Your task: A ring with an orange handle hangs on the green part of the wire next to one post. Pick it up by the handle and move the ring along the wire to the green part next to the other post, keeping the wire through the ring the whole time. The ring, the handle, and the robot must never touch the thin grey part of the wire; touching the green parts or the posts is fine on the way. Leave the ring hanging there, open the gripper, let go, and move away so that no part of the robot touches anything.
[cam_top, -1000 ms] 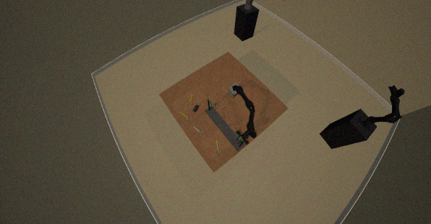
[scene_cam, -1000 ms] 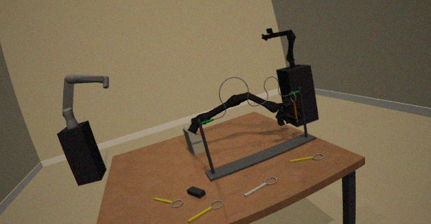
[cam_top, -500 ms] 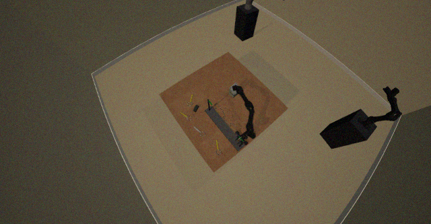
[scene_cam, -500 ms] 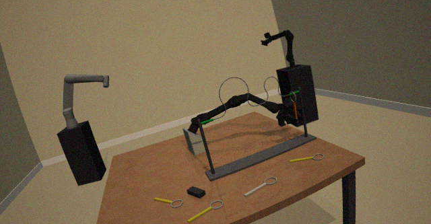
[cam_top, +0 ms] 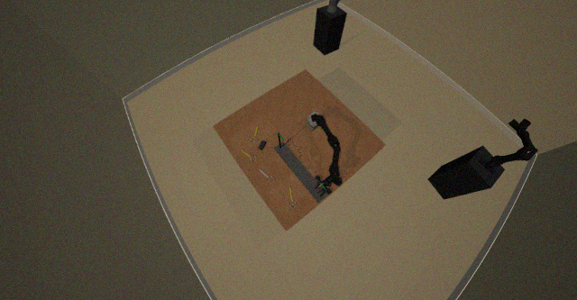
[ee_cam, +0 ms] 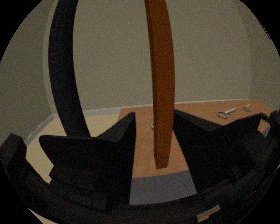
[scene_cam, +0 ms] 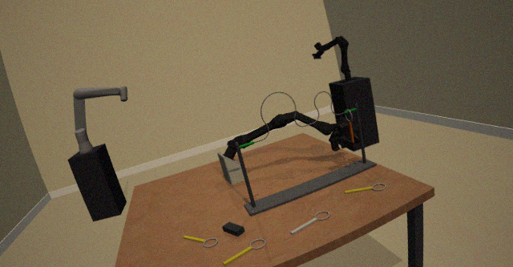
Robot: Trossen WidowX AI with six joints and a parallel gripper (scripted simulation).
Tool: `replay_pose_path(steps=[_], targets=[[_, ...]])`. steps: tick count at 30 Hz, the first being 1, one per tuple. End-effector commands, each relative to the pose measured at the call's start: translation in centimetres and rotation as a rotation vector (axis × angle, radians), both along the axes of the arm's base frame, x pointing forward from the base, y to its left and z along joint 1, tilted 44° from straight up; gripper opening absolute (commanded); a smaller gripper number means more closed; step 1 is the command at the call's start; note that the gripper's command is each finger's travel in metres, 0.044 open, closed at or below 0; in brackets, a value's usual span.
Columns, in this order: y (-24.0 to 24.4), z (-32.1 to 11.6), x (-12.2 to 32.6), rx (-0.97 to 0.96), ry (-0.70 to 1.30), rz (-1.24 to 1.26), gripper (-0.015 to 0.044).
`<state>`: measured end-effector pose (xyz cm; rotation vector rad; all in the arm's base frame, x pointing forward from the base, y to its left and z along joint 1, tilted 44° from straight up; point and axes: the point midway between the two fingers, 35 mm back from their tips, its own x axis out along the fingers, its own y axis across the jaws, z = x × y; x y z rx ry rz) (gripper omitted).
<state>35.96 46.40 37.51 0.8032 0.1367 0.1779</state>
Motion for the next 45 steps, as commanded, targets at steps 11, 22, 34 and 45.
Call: replay_pose_path(steps=[11, 22, 34, 45], targets=[[0.0, 0.0, 0.0, 0.000, 0.000, 0.000, 0.0003], [0.0, 0.0, 0.0, 0.000, 0.000, 0.000, -0.0150], [-1.5, 1.2, 0.4, -0.006, -0.002, 0.000, -0.0150], [-1.5, 1.2, 0.4, -0.006, -0.002, 0.000, -0.0150]])
